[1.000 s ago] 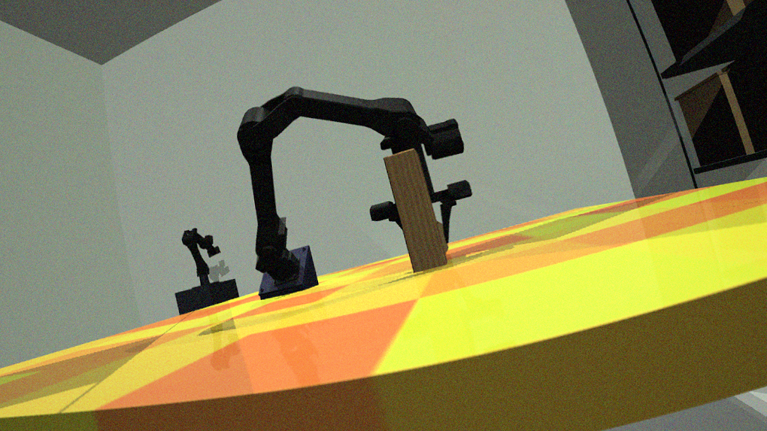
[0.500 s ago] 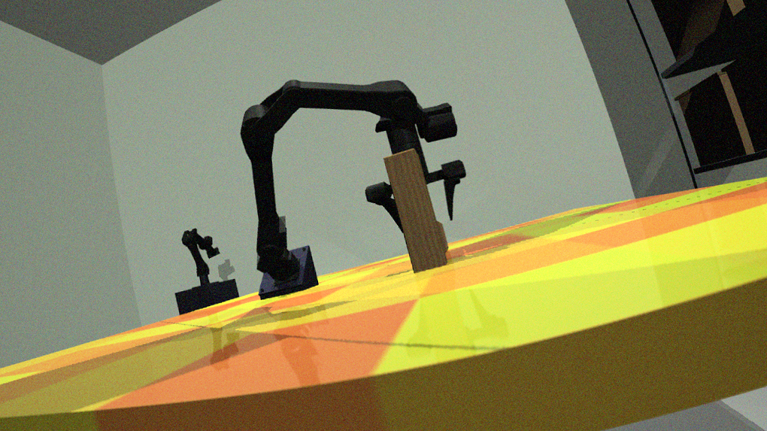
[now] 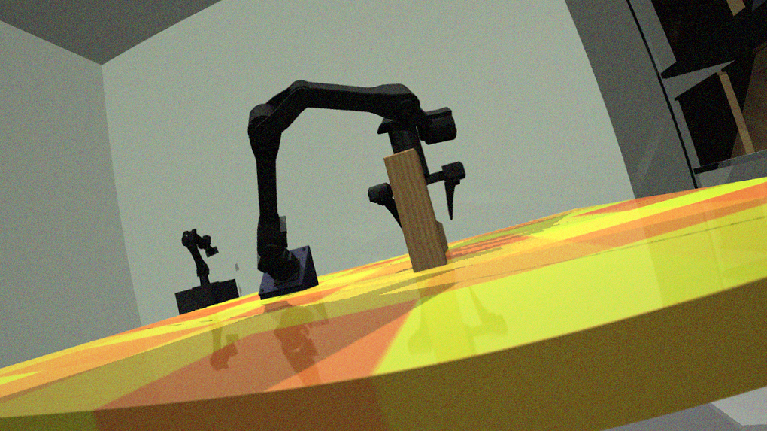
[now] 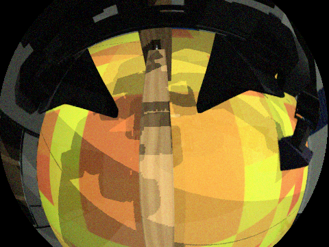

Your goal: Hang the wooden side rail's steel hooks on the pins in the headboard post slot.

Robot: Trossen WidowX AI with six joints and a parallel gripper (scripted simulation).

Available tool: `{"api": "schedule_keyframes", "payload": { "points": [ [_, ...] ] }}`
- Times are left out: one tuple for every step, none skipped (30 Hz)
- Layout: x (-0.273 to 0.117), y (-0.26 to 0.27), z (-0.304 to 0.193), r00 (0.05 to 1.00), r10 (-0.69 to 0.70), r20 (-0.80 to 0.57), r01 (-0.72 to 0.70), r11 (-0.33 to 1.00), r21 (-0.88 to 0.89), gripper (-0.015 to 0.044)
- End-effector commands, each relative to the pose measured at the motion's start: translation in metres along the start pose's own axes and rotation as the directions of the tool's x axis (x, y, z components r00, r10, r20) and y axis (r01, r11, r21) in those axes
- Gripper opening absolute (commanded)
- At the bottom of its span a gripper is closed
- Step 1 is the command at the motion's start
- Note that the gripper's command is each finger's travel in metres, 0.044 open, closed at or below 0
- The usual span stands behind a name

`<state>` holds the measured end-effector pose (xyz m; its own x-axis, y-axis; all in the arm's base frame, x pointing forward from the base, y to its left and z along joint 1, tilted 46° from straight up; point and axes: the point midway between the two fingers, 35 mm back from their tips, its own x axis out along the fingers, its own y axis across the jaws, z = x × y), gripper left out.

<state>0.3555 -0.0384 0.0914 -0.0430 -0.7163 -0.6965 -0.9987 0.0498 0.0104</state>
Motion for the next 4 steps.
{"api": "schedule_keyframes", "payload": {
  "points": [
    [-0.0002,-0.0001,0.0003,1.0,-0.001,0.0,0.001,1.0,-0.002,0.044],
    [-0.0002,-0.0001,0.0003,1.0,-0.001,0.0,0.001,1.0,-0.002,0.044],
    [-0.0002,-0.0001,0.0003,1.0,-0.001,0.0,0.001,1.0,-0.002,0.044],
    [-0.0002,-0.0001,0.0003,1.0,-0.001,0.0,0.001,1.0,-0.002,0.044]
  ]
}}
